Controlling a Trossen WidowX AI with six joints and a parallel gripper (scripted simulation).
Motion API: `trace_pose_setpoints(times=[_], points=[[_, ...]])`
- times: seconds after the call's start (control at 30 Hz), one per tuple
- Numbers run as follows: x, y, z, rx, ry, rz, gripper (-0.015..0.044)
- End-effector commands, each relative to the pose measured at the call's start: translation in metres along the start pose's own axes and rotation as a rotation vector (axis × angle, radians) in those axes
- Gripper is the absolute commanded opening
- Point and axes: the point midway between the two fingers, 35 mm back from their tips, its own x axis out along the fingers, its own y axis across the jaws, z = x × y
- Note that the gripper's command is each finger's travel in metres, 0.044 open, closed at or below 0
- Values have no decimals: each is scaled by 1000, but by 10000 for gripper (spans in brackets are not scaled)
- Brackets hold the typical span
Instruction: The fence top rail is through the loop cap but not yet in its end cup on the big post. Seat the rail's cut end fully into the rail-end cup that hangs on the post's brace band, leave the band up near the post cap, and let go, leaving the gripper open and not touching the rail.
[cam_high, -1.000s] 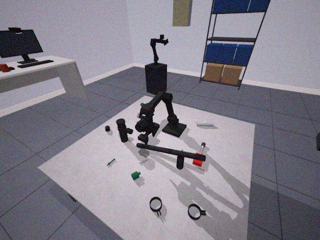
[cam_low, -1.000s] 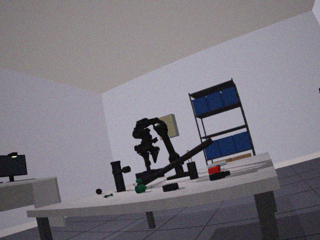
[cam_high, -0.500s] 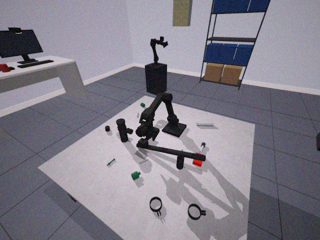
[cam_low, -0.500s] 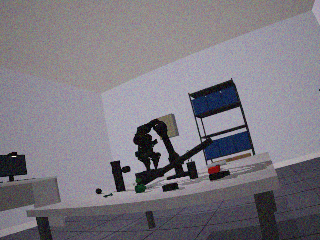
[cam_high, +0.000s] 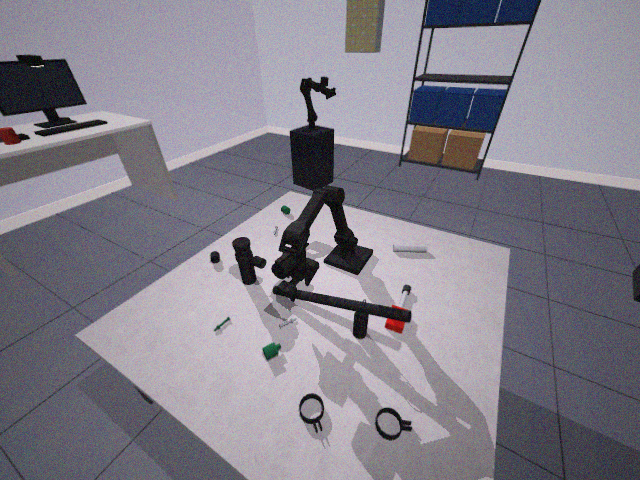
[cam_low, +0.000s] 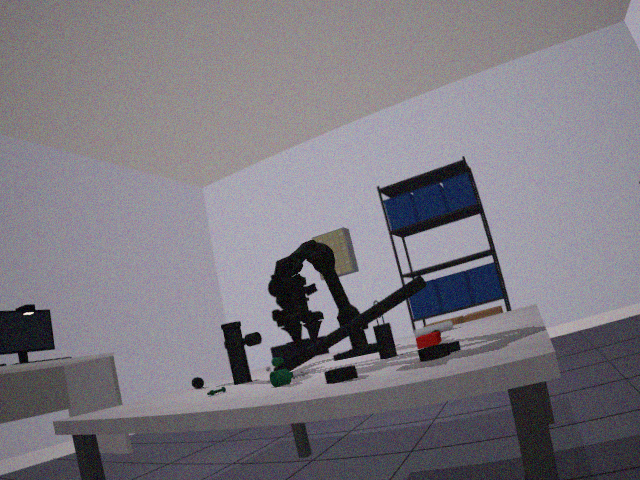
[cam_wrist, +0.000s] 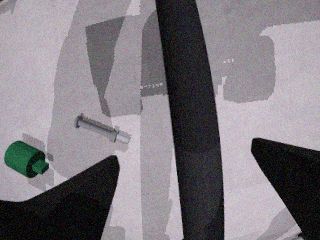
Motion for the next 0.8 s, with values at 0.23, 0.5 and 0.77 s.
trace_pose_setpoints(times=[0.23,0.5,0.77], points=[[21,-2,-1,-2,5,-9,440],[34,-2,-1,-2,5,-9,440],[47,-3,-1,-2,5,-9,440]])
